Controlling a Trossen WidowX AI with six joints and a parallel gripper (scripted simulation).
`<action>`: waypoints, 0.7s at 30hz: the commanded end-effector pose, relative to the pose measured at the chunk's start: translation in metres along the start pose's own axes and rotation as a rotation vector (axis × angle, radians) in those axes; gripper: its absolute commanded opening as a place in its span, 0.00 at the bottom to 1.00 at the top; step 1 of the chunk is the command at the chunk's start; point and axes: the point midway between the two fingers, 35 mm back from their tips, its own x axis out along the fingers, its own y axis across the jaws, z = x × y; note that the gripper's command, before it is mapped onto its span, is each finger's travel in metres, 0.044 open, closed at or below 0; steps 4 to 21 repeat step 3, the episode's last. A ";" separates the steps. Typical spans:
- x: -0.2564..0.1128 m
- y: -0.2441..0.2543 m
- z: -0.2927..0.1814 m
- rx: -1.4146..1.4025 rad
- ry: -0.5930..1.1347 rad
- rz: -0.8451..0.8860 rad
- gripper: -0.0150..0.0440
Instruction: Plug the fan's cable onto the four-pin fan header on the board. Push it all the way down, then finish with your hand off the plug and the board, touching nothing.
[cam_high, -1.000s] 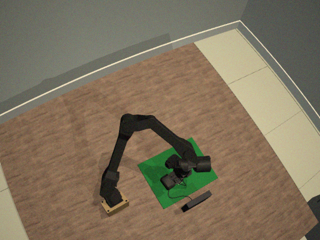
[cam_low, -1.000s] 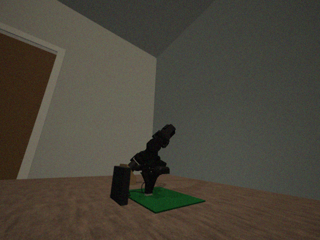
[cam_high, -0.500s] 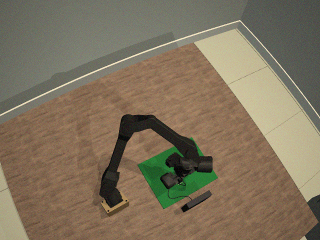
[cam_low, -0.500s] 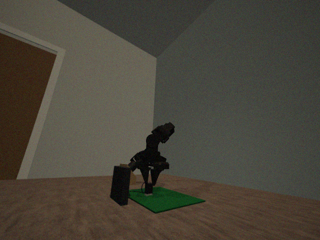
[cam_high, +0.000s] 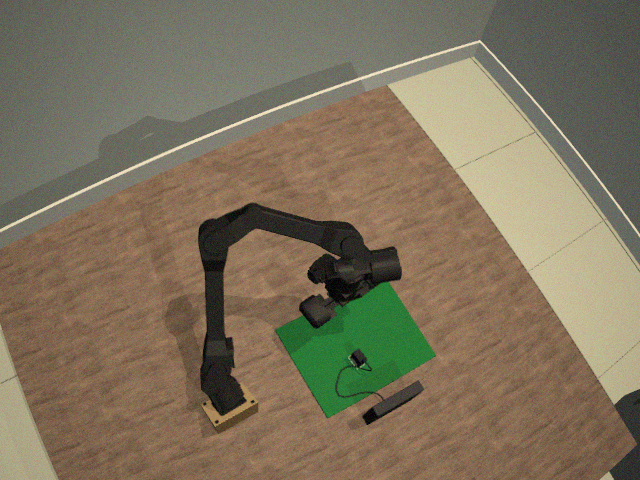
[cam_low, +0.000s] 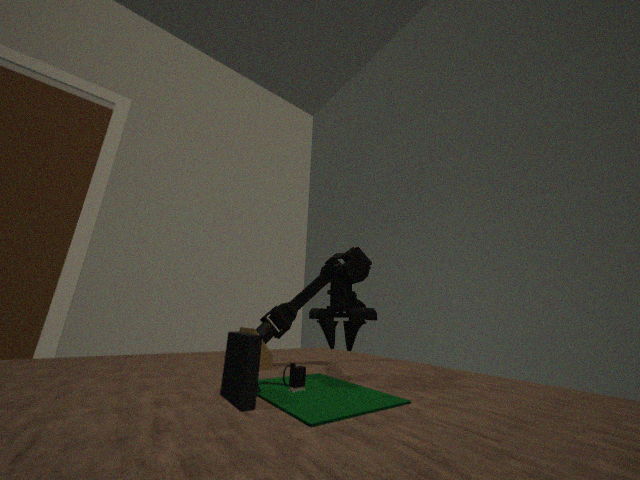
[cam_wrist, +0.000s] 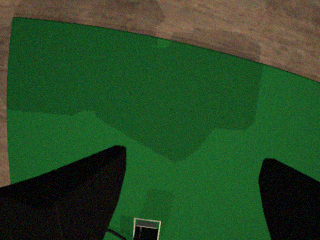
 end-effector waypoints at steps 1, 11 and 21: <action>0.002 0.005 0.010 0.031 -0.009 0.008 0.69; 0.002 0.005 0.010 0.031 -0.009 0.008 0.69; 0.002 0.005 0.010 0.031 -0.009 0.008 0.69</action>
